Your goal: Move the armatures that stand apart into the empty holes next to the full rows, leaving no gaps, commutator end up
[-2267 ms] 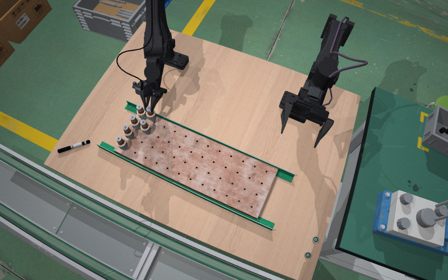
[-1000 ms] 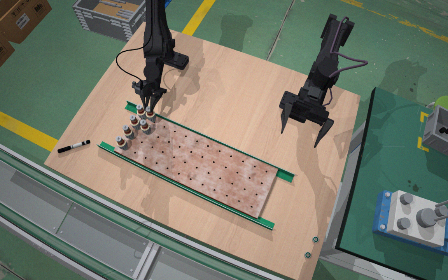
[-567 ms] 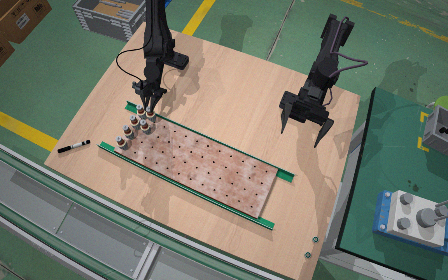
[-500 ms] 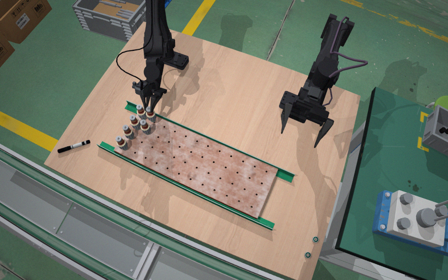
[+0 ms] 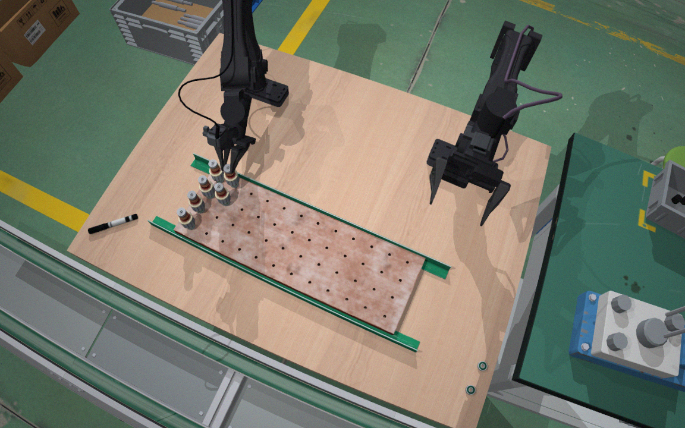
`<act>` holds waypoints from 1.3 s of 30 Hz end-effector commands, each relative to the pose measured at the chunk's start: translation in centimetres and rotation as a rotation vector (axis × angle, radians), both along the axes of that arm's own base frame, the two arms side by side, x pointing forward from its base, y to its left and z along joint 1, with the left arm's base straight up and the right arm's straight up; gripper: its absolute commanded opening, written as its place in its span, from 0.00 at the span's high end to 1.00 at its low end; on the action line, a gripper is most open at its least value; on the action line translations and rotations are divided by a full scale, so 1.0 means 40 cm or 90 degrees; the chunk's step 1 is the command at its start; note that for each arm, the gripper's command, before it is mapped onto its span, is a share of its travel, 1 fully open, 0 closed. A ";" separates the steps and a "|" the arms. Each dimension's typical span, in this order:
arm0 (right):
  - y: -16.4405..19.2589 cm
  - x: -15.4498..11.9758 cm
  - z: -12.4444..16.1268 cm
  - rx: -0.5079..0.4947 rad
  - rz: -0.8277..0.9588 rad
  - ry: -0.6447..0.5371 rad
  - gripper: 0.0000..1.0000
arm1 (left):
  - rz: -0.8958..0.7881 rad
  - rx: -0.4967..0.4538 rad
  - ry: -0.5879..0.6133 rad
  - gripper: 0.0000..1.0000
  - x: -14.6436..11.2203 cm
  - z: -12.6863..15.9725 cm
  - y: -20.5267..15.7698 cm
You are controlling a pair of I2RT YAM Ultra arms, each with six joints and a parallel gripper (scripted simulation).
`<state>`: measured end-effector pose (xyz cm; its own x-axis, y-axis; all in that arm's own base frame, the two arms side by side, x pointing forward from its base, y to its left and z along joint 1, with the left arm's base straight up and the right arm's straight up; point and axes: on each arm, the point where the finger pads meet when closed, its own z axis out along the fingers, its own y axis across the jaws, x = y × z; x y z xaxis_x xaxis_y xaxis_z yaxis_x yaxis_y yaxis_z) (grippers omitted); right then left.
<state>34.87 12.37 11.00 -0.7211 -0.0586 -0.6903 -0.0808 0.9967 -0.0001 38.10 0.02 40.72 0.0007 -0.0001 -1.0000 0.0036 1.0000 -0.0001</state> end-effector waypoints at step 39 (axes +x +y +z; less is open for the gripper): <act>0.015 0.048 0.122 0.051 -0.016 -0.159 0.99 | -0.010 0.002 -0.018 0.00 -0.003 0.042 -0.010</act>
<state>34.61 12.33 11.02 -0.6512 -0.0520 -0.7572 -0.0813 0.9967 0.0015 38.10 0.02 40.72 0.0007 -0.0001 -1.0000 0.0036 1.0000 -0.0001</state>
